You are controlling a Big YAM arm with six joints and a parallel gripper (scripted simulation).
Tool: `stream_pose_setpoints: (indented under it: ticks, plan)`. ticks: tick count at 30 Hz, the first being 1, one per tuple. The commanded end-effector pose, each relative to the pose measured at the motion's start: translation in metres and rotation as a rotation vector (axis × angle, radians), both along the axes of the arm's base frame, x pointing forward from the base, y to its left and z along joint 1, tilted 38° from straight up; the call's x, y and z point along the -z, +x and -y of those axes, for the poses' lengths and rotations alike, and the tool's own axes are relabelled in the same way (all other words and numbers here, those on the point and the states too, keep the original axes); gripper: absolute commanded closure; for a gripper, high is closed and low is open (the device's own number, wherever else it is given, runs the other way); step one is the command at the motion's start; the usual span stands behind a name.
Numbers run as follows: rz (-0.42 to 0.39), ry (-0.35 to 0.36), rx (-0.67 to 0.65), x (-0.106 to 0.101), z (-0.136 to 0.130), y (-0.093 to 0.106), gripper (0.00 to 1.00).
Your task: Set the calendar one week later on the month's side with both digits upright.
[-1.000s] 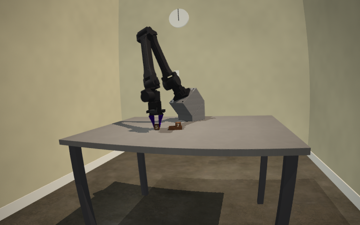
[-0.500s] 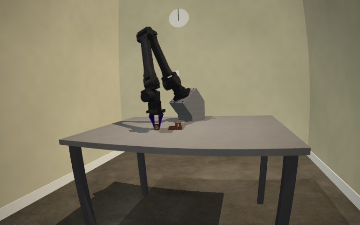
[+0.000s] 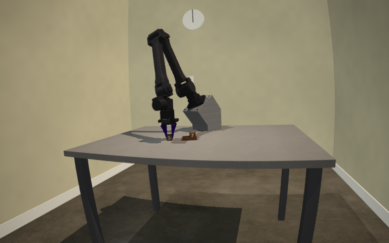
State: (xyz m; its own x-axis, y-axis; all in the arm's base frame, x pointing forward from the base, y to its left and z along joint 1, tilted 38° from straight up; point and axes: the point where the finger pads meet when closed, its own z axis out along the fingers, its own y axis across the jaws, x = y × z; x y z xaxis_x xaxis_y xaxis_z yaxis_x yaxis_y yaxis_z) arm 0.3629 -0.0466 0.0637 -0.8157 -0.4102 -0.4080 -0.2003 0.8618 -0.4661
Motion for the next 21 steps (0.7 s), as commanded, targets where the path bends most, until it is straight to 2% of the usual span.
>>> stream_pose_setpoints:
  ticks: [1,21]
  plan:
    - [0.026,-0.003,-0.004,-0.0084,0.0019,0.0110,0.74]
    - [0.025,-0.003,-0.004,-0.0087,0.0018,0.0107,0.74]
